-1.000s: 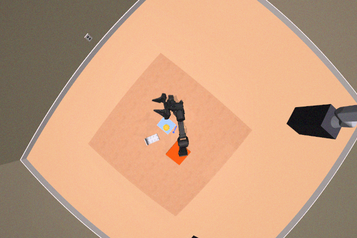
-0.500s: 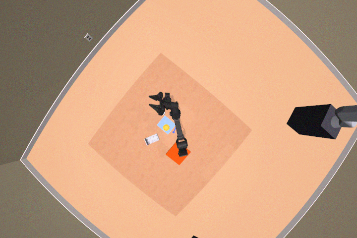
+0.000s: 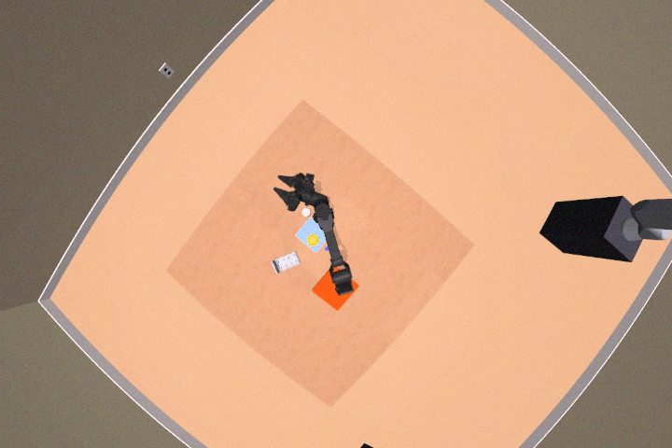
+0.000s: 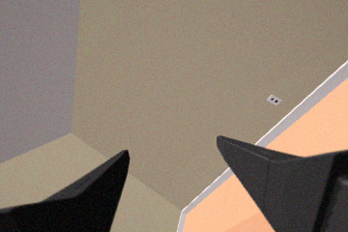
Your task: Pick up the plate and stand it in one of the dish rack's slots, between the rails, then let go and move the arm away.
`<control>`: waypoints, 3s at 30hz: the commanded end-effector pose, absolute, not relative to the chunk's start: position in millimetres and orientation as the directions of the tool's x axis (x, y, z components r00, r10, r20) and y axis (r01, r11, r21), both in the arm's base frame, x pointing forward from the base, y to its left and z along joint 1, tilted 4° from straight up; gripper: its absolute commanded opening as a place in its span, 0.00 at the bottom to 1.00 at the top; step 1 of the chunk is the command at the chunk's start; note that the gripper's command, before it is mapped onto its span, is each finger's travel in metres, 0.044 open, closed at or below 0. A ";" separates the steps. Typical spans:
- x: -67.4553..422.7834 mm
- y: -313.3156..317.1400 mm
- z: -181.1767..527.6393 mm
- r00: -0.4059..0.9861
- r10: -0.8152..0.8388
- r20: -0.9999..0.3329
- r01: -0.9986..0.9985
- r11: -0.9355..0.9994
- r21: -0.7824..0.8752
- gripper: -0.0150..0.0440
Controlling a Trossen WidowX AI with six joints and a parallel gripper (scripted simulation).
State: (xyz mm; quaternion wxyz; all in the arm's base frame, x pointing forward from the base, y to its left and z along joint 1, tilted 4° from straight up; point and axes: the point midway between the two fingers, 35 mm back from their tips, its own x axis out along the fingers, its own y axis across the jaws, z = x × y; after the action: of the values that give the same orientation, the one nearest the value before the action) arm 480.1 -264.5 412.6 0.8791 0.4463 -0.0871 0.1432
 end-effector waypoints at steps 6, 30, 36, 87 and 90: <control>493.2 -263.2 378.1 0.983 0.087 0.165 -0.184 0.581 0.793 0.93; 495.4 -233.2 253.8 0.950 -0.040 -0.310 0.258 0.661 0.704 0.93; 484.4 -221.0 221.2 0.896 -0.049 -0.442 0.348 0.695 0.629 0.93; 280.3 -111.5 70.7 -0.045 -0.007 -0.999 0.096 0.995 -0.012 0.93; 280.5 -111.6 67.0 -0.045 -0.007 -0.999 0.096 0.995 -0.012 0.93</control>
State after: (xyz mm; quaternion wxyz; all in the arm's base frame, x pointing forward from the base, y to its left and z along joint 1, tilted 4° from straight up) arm 282.6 -111.4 70.1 0.6932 0.0348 0.7189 -0.0383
